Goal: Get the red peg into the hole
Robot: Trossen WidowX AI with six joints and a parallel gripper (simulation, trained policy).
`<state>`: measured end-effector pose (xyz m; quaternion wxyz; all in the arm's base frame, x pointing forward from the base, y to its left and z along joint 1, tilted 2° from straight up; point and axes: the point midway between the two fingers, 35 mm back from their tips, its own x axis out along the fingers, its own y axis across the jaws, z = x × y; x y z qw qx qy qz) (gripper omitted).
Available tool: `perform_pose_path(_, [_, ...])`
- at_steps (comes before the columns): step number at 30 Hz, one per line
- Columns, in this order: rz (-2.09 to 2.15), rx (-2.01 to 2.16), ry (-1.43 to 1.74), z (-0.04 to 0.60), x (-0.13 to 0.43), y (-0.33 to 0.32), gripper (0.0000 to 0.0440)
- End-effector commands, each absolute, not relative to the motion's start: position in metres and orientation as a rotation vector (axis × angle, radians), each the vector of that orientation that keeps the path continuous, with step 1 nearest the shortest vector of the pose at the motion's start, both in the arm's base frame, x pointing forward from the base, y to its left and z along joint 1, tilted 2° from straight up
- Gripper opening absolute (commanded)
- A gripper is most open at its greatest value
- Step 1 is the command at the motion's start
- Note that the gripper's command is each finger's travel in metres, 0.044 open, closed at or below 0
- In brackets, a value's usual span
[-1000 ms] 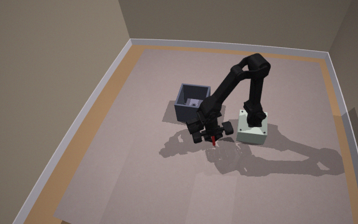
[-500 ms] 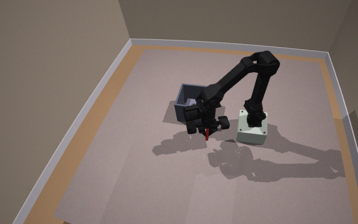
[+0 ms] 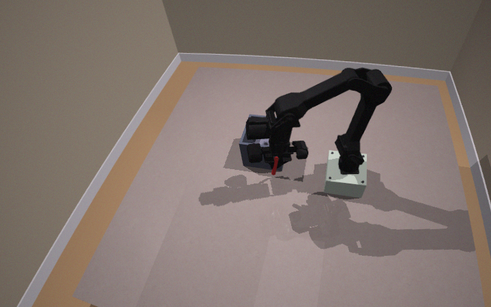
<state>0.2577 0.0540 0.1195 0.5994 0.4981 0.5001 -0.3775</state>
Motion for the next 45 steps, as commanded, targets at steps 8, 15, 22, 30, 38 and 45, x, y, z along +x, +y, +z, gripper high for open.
perform_pose_path(8, [-0.901,1.134,1.094,0.147,0.266,0.017,0.0000])
perform_pose_path(15, [-0.941,1.121,1.071,0.151,0.268,-0.007,0.0000])
perform_pose_path(22, [-0.977,1.112,1.064,0.151,0.270,-0.029,0.0000])
perform_pose_path(30, [-1.008,1.107,1.067,0.149,0.275,-0.052,0.0000])
perform_pose_path(38, [-1.026,1.106,1.078,0.143,0.279,-0.071,0.0000])
perform_pose_path(45, [-1.044,1.105,1.091,0.132,0.282,-0.088,0.0000])
